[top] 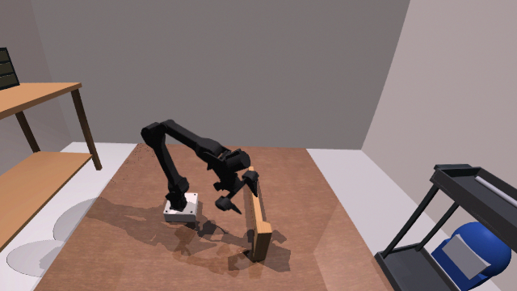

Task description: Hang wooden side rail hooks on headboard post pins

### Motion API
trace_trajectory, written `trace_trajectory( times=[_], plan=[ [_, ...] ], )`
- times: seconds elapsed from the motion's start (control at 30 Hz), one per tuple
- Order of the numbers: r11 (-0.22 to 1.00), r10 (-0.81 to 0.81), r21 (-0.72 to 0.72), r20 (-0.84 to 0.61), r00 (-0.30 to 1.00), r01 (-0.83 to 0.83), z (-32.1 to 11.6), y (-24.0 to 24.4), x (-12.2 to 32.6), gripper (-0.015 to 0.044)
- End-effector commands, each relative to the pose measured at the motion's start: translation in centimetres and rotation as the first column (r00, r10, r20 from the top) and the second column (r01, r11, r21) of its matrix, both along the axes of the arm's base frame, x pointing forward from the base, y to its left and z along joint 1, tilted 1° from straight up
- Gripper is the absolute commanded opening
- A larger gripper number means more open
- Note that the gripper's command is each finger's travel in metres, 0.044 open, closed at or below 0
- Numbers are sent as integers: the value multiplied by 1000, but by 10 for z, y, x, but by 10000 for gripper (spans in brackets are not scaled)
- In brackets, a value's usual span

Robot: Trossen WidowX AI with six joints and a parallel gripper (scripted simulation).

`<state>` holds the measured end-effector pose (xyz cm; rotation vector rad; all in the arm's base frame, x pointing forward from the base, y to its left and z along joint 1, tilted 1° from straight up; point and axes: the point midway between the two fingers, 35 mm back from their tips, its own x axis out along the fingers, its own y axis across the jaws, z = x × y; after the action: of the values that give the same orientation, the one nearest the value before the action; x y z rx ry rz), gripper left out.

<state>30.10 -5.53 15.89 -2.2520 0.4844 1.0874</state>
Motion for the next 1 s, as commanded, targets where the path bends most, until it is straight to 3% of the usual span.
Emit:
trace_trajectory(
  times=[0.0,0.83,0.97],
  plan=[
    [965,233,-102,-101,967,-243,-44,-30,-8,440],
    [965,233,-102,-101,967,-243,-44,-30,-8,440],
    [995,85,-40,-93,992,-89,-47,-28,-5,440]
  ],
)
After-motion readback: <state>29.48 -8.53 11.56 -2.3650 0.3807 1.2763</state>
